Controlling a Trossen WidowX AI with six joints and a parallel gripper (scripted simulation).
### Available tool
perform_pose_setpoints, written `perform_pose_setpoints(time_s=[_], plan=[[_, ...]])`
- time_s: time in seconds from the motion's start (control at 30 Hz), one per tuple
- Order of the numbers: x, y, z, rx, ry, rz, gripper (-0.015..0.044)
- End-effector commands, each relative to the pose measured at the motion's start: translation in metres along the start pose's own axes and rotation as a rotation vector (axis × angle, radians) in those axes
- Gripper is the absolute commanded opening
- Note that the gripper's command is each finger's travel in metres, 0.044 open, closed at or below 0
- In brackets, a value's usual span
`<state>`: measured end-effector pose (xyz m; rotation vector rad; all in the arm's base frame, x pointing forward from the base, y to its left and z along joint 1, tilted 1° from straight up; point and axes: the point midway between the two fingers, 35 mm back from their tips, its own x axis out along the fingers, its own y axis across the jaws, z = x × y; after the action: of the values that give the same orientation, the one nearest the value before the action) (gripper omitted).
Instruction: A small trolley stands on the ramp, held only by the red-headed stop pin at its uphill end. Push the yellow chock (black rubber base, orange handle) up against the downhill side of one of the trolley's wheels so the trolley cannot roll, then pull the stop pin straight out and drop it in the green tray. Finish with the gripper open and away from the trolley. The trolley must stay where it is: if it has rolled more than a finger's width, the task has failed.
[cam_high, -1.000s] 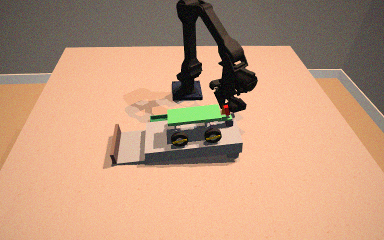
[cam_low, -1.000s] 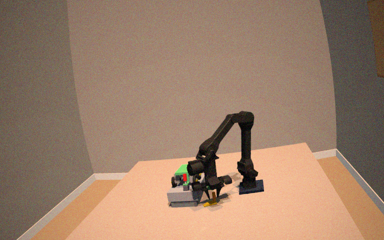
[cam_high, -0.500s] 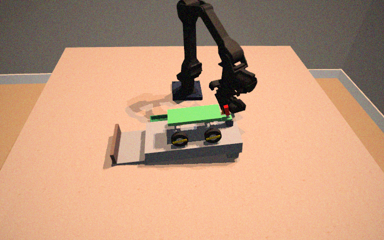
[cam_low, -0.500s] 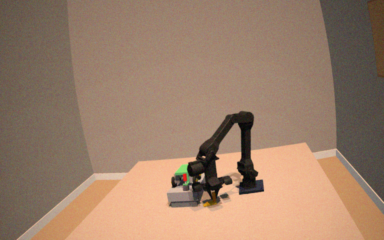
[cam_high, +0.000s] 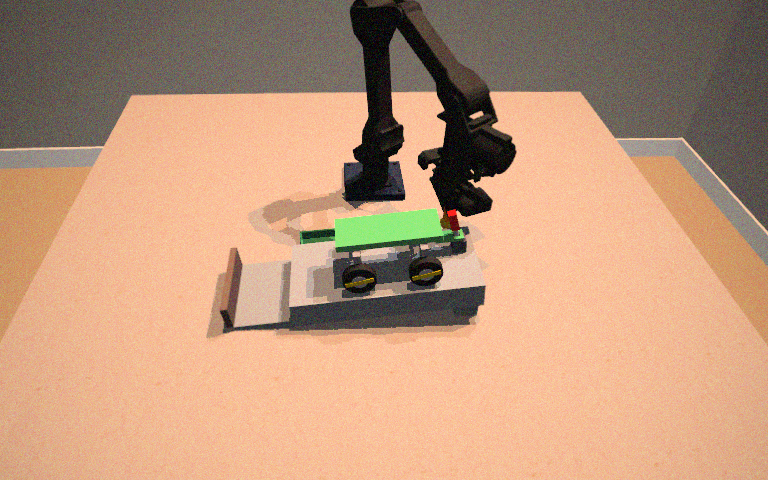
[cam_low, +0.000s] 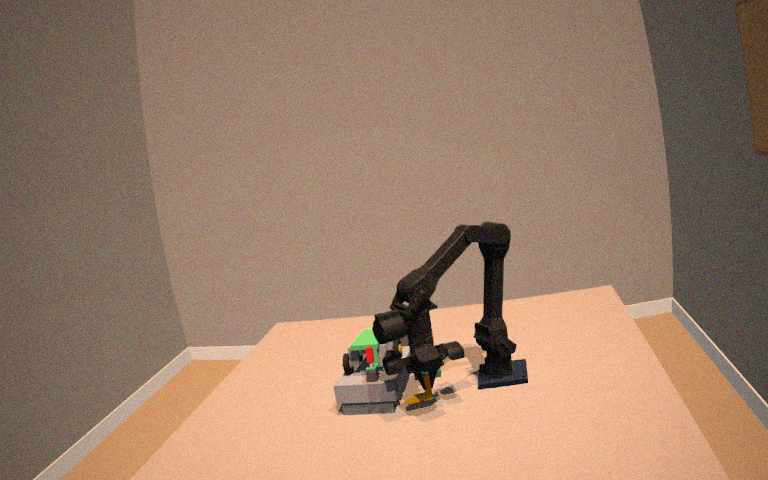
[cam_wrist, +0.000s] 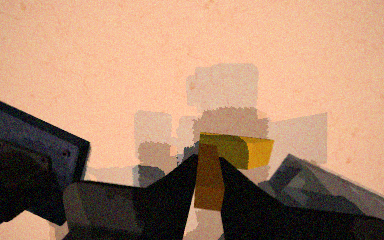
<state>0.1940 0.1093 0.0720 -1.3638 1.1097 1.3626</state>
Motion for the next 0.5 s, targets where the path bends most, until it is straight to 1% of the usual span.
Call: perform_pose_setpoints(time_s=[0.0,0.47], plan=[[-0.014,0.000,0.000,-0.003,-0.008,-0.008,0.0000],[-0.059,0.001,-0.001,-0.003,-0.008,-0.008,0.0000]])
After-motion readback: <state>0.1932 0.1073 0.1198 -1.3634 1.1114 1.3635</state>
